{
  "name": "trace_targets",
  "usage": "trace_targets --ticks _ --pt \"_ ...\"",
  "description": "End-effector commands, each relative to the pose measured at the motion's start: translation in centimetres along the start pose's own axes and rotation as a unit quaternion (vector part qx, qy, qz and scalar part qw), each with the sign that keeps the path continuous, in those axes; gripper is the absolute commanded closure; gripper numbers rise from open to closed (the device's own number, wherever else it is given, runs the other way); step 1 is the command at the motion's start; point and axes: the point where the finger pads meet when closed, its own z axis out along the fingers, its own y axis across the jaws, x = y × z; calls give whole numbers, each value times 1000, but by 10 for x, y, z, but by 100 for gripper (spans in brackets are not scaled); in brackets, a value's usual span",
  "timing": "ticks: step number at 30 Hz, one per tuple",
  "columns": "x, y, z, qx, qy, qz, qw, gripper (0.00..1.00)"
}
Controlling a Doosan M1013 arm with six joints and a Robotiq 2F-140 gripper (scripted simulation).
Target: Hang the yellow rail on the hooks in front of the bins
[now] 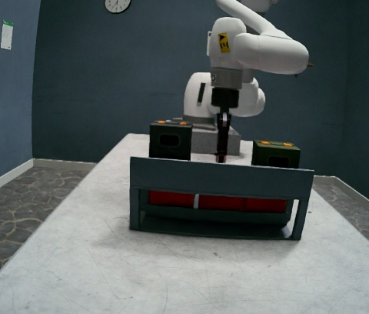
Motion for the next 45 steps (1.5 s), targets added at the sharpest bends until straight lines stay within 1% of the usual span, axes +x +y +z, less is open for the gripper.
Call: trace_targets --ticks 1,16,21,33,38,45 --pt "0 0 0 0 0 0 1000 63" --pt "0 0 0 0 0 0 1000 63" --pt "0 0 -60 0 0 0 1000 63" --pt "0 0 -60 0 0 0 1000 63" --pt "0 0 -100 0 0 0 1000 63" --pt "0 0 -100 0 0 0 1000 63"
